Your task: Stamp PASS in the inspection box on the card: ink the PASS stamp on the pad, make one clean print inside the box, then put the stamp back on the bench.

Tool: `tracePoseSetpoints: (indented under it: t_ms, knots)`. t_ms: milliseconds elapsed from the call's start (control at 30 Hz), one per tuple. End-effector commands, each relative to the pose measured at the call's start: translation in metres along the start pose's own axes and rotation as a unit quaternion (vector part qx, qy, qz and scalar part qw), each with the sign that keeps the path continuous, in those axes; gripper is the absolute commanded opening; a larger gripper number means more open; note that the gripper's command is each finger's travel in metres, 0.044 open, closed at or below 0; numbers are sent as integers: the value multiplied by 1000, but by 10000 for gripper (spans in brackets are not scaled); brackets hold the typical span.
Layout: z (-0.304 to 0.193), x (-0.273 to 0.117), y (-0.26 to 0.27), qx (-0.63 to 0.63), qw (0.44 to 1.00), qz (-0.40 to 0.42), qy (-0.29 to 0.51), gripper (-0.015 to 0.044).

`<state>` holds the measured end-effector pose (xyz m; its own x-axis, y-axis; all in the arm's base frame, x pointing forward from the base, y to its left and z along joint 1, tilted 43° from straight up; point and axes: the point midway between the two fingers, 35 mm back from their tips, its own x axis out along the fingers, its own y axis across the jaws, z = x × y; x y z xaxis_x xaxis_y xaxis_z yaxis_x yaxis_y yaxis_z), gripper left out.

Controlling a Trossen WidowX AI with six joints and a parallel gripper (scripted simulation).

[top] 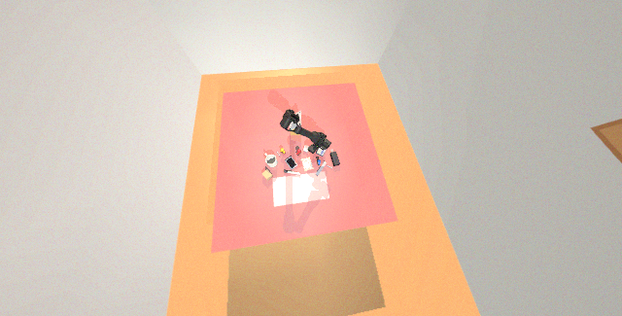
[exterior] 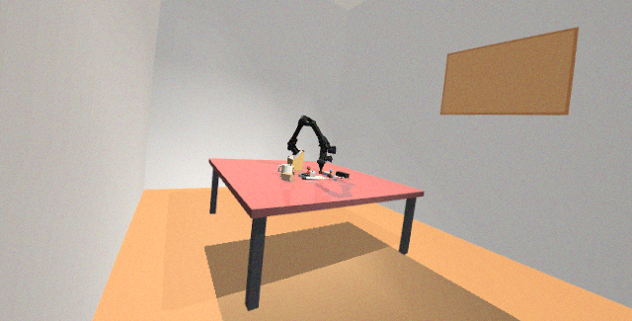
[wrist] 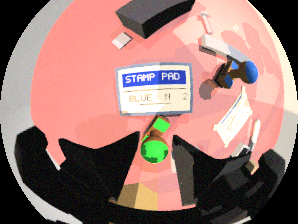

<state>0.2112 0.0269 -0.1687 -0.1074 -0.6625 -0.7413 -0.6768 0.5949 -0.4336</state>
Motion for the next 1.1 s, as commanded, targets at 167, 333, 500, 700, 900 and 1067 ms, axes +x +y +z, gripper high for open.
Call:
tracePoseSetpoints:
  t_ms: [167, 333, 500, 700, 900, 1067]
  knots:
    - [7, -57, -1, -2, 1000, 1, -3, 251]
    - [0, -118, 1, -3, 1000, 1, -2, 251]
    - [0, -118, 1, -3, 1000, 1, -2, 251]
    - [0, -118, 1, -3, 1000, 1, -2, 251]
    - [0, -118, 1, -3, 1000, 1, -2, 251]
    - [0, -118, 0, -5, 1000, -1, -2, 251]
